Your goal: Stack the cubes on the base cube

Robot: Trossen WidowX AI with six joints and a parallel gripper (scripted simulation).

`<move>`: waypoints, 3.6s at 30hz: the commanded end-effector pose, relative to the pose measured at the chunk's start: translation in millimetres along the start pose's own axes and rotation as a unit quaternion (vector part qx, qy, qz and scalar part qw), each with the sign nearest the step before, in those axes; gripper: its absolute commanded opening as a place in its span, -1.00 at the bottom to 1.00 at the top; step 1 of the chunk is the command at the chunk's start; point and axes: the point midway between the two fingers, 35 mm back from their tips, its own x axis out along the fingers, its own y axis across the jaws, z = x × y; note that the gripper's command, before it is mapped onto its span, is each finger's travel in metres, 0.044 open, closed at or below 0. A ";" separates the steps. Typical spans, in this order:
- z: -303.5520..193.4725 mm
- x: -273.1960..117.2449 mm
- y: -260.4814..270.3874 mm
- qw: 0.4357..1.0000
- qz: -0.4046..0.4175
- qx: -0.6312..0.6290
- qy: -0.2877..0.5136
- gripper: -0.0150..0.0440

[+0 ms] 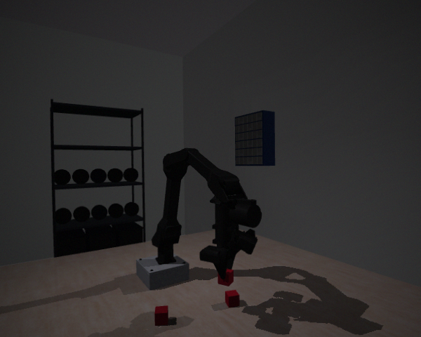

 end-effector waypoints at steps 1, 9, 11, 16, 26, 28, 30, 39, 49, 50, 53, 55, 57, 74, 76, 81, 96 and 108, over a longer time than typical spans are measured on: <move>4.4 6.6 10.6 1.000 0.001 -0.004 0.001 -0.14; 13.2 13.9 28.0 1.000 -0.002 -0.016 -0.003 -0.14; 15.2 15.7 32.5 1.000 -0.003 -0.019 -0.004 -0.14; 19.3 19.5 42.4 1.000 -0.005 -0.025 -0.006 -0.14; 19.4 19.7 42.7 1.000 -0.005 -0.025 -0.006 -0.14; 19.4 19.7 42.7 1.000 -0.005 -0.025 -0.006 -0.14; 19.5 21.3 42.7 1.000 -0.005 -0.025 -0.006 -0.14; 19.6 43.2 42.5 1.000 -0.005 -0.025 -0.006 -0.14; 19.5 46.8 42.5 1.000 -0.005 -0.025 -0.006 -0.14; 19.5 46.8 42.5 1.000 -0.005 -0.025 -0.006 -0.14; 19.5 46.8 42.5 1.000 -0.005 -0.025 -0.006 -0.14; 19.5 47.9 42.4 1.000 -0.005 -0.025 -0.006 -0.14; 19.5 48.2 42.4 1.000 -0.005 -0.025 -0.006 -0.14; 19.5 48.2 42.4 1.000 -0.005 -0.025 -0.006 0.20; 19.5 48.2 42.4 1.000 -0.005 -0.025 -0.006 0.20; 19.4 42.2 43.1 1.000 -0.003 -0.028 -0.006 0.20; 19.2 20.2 43.5 1.000 -0.002 -0.029 -0.007 0.20; 3.0 11.7 7.1 0.997 -0.005 -0.077 -0.006 0.41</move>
